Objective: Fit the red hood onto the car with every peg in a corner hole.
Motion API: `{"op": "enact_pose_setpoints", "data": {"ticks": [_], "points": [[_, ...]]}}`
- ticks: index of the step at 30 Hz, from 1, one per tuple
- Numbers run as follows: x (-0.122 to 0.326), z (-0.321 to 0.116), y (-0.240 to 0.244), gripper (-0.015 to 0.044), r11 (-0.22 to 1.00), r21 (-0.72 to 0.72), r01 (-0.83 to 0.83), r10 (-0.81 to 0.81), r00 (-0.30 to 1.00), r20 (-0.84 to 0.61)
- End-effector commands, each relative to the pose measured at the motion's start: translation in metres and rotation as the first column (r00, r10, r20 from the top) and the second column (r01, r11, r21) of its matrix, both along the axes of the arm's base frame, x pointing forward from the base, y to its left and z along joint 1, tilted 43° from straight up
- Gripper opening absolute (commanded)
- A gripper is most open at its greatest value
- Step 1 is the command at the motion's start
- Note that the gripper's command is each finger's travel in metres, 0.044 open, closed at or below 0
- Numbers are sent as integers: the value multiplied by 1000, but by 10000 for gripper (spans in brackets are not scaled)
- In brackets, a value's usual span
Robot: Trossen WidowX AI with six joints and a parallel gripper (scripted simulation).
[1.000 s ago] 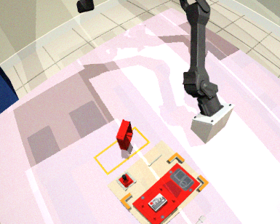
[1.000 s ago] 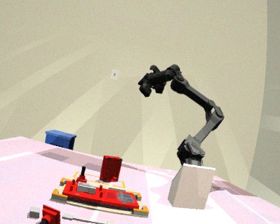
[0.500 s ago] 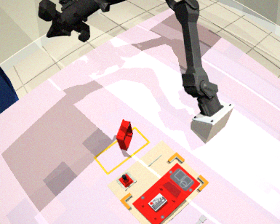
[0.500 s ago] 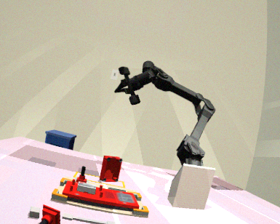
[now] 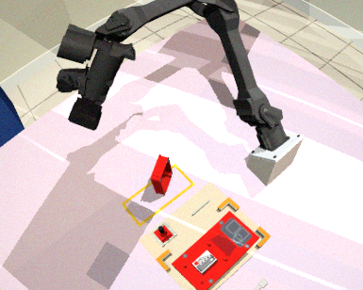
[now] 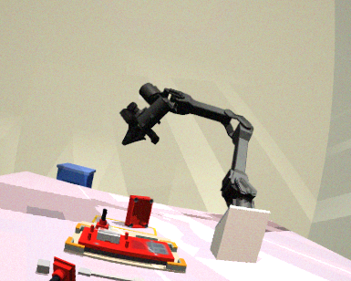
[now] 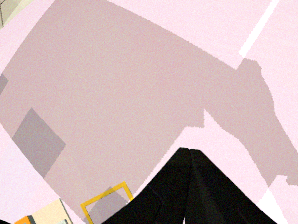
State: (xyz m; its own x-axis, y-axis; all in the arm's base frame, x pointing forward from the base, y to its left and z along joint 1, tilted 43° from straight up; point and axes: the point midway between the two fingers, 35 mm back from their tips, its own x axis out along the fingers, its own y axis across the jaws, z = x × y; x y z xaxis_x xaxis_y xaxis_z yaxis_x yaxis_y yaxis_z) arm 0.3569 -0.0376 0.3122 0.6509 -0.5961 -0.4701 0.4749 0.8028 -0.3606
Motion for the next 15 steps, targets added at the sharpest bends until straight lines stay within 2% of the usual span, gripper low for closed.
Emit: {"op": "enact_pose_setpoints", "data": {"ticks": [1, 5, 9, 12, 15], "points": [[-2, -40, 1, 0, 990, -101, -96, 65, 961, -269], [-13, -84, -1, 0, 950, -167, -263, 116, 796, -594], [-30, -123, -3, 0, 887, -133, -443, 131, 516, -847], [-45, -145, -5, 0, 833, -49, -551, 123, 270, -955], [-49, -149, -6, 0, 820, -23, -572, 119, 209, -971]]}}
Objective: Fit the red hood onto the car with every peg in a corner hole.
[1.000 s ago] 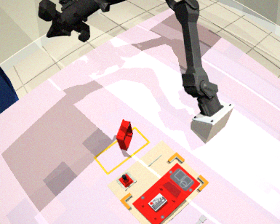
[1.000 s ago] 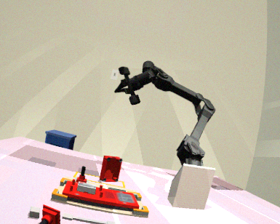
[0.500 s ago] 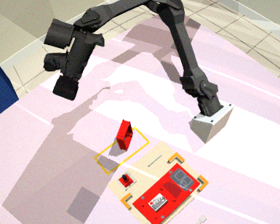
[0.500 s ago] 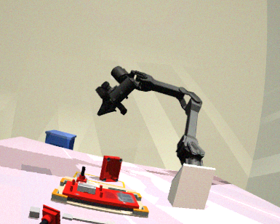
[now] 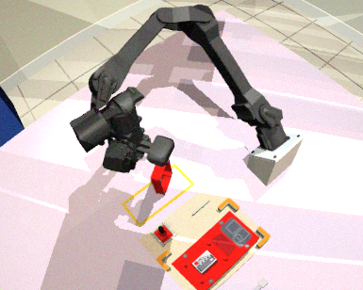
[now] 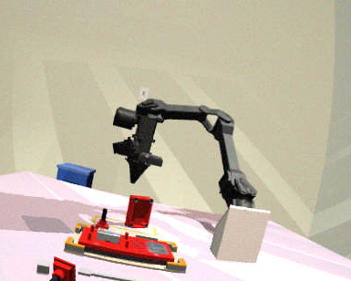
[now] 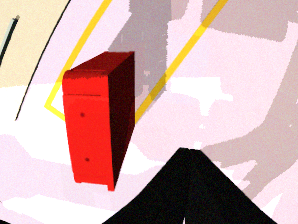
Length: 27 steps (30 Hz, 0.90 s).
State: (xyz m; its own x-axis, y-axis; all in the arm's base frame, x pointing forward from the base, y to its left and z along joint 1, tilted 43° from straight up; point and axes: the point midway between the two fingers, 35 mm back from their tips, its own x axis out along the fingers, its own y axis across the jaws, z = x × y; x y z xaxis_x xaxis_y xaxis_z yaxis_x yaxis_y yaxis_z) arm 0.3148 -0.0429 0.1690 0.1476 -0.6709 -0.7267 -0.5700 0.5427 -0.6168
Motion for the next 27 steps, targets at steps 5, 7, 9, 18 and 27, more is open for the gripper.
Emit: {"op": "enact_pose_setpoints", "data": {"ticks": [5, 7, 9, 18, 27], "points": [[-7, -6, -1, 0, 999, -10, -39, 38, 995, -95], [-6, -8, -2, 0, 999, -10, -39, 38, 995, -95], [-5, -11, -5, 0, 999, -10, -39, 38, 995, -95], [-2, -38, -31, 0, 999, -12, -39, 38, 995, -94], [-3, -40, -30, 0, 999, -12, -39, 38, 995, -94]]}}
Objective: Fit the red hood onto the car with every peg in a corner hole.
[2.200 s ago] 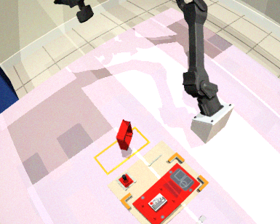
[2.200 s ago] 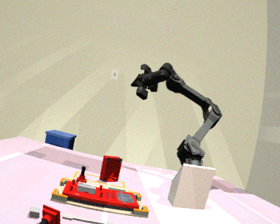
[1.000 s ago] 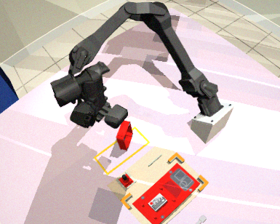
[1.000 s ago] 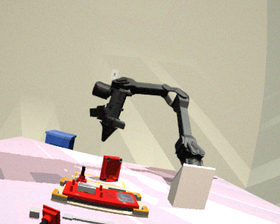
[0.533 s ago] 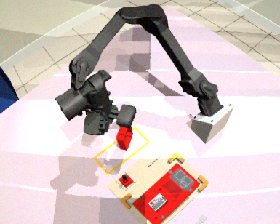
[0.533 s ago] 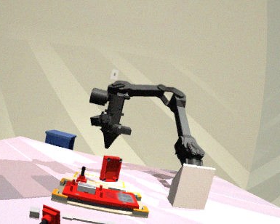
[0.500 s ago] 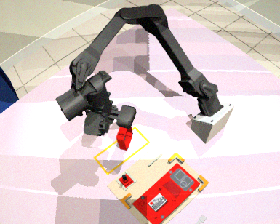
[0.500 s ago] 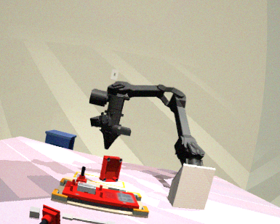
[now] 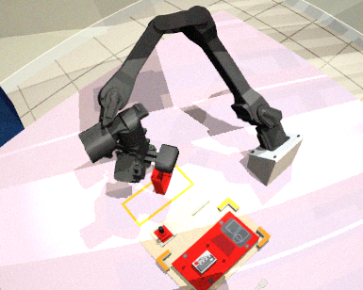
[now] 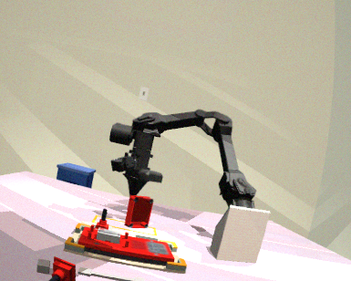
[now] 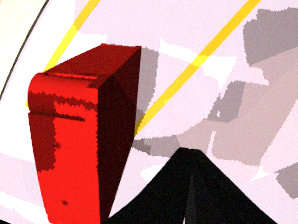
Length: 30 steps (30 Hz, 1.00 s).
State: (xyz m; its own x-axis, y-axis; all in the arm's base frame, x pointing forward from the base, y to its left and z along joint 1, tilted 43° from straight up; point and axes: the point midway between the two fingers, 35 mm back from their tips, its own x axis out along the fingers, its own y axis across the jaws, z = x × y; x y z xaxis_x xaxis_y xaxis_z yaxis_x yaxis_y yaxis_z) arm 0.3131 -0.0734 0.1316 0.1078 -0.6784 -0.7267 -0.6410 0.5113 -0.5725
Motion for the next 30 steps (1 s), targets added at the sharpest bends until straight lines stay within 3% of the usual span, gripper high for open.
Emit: {"op": "enact_pose_setpoints", "data": {"ticks": [1, 30], "points": [[-2, -3, 1, 0, 1000, 3, -3, 3, 1000, -6], [-15, -17, 15, 0, 1000, 7, -3, 3, 1000, -8]]}}
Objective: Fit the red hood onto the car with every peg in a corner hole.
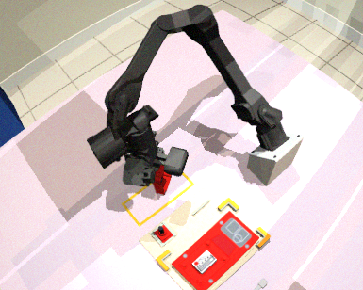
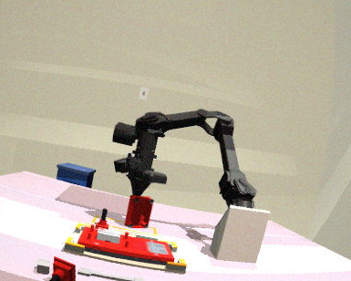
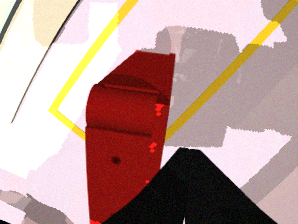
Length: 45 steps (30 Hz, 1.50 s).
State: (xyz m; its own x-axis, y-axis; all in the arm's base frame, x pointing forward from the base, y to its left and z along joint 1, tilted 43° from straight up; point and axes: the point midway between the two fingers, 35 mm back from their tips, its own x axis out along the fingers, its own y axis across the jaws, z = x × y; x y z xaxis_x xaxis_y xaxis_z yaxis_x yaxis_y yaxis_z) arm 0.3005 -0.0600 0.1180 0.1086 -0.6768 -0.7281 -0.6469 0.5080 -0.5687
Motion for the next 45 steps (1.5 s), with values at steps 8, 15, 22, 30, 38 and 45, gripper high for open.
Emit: {"op": "enact_pose_setpoints", "data": {"ticks": [8, 15, 22, 30, 38, 45], "points": [[-6, -7, 5, 0, 1000, 6, 4, -4, 1000, -3], [-10, -10, 8, 0, 1000, 6, 4, -4, 1000, -3], [-13, -13, 11, 0, 1000, 7, 4, -4, 1000, -4], [-18, -17, 14, 0, 1000, 7, 4, -4, 1000, -4], [-22, -20, 17, 0, 1000, 6, 4, -4, 1000, -4], [-25, -23, 19, 0, 1000, 6, 4, -4, 1000, -5]]}}
